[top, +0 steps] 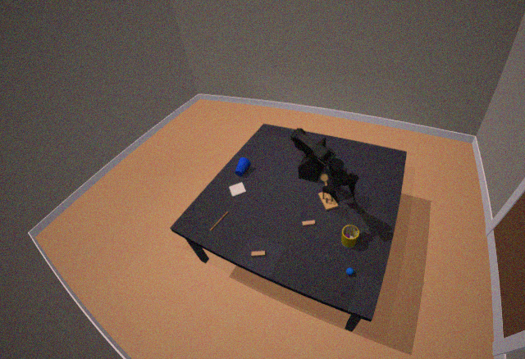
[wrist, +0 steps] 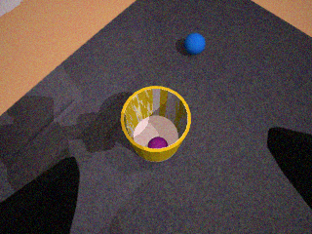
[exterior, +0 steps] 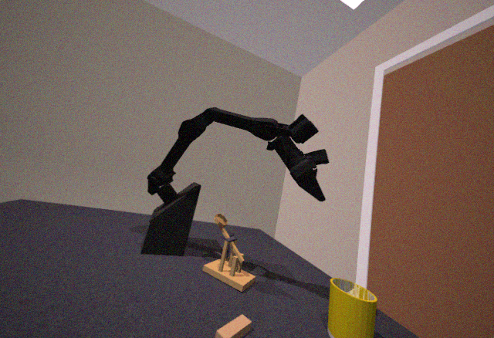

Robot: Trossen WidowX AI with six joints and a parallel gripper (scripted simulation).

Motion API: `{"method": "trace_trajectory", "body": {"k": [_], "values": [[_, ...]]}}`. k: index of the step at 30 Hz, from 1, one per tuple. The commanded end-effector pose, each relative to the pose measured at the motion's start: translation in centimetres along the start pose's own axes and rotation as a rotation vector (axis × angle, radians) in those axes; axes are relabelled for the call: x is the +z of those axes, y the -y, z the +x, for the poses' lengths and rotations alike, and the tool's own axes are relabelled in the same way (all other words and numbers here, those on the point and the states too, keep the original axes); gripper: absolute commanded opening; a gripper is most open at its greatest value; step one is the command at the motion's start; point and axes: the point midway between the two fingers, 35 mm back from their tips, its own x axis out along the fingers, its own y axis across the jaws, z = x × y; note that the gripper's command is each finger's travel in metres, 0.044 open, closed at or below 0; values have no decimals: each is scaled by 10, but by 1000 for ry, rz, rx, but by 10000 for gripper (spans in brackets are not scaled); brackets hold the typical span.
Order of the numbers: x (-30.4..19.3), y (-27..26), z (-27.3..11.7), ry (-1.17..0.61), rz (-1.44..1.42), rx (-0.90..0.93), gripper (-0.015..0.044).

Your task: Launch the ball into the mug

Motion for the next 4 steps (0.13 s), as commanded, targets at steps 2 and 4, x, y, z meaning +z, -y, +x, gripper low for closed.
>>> {"method": "trace_trajectory", "body": {"k": [2,4], "values": [[0,0,0,0,0,0,440],[0,0,0,0,0,0,440]]}}
